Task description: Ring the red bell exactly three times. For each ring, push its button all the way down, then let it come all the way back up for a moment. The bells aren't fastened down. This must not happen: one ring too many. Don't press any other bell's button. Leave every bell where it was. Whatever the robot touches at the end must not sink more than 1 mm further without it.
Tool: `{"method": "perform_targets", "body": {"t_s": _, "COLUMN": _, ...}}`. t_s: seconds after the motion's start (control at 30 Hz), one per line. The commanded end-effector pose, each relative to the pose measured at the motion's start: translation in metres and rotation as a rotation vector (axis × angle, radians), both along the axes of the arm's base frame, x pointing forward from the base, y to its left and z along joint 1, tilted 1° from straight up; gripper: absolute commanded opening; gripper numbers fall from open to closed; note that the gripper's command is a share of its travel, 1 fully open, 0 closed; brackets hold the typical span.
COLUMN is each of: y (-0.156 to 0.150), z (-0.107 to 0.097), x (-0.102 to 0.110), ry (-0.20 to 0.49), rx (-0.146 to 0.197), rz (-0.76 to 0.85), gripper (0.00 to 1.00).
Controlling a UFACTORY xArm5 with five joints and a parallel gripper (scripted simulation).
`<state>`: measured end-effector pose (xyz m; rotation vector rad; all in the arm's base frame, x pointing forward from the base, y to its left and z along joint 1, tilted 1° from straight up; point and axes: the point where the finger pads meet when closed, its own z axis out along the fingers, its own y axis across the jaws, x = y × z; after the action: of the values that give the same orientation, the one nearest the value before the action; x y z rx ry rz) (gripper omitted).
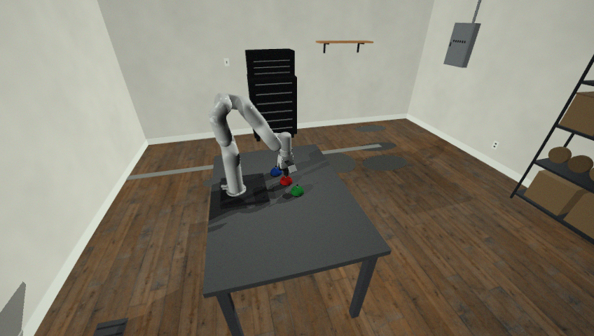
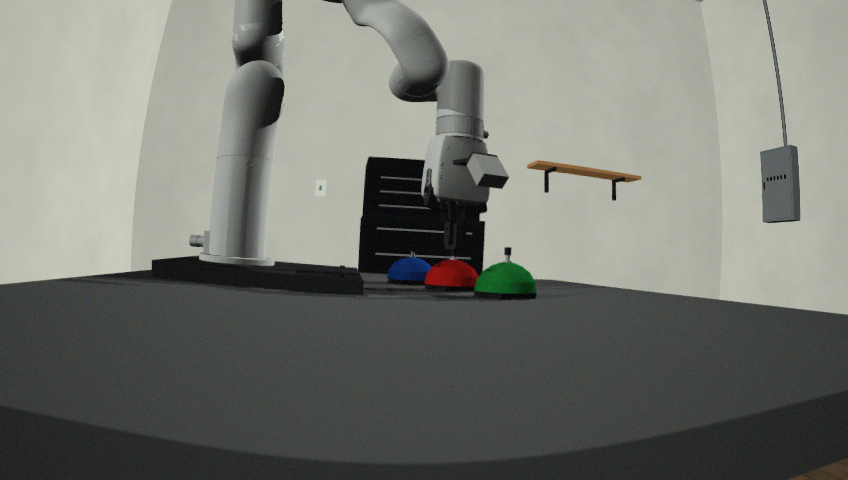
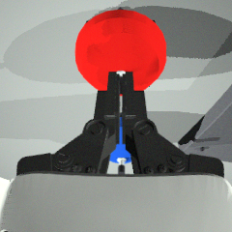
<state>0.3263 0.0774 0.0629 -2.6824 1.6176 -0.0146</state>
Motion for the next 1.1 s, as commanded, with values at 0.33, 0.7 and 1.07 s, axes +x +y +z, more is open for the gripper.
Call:
{"method": "perform_targets", "body": {"t_s": 0.33, "y": 0.0007, "z": 0.0039, "x": 0.0006, "ry": -0.002, "rx": 0.001, "rz": 0.000, "gripper": 0.00}}
{"method": "perform_targets", "body": {"t_s": 0.7, "y": 0.0009, "z": 0.0051, "x": 0.0005, "ry": -0.002, "rx": 0.001, "rz": 0.000, "gripper": 0.00}}
{"method": "perform_targets", "body": {"t_s": 1.07, "y": 0.0010, "z": 0.0054, "x": 0.0005, "ry": -0.002, "rx": 0.001, "rz": 0.000, "gripper": 0.00}}
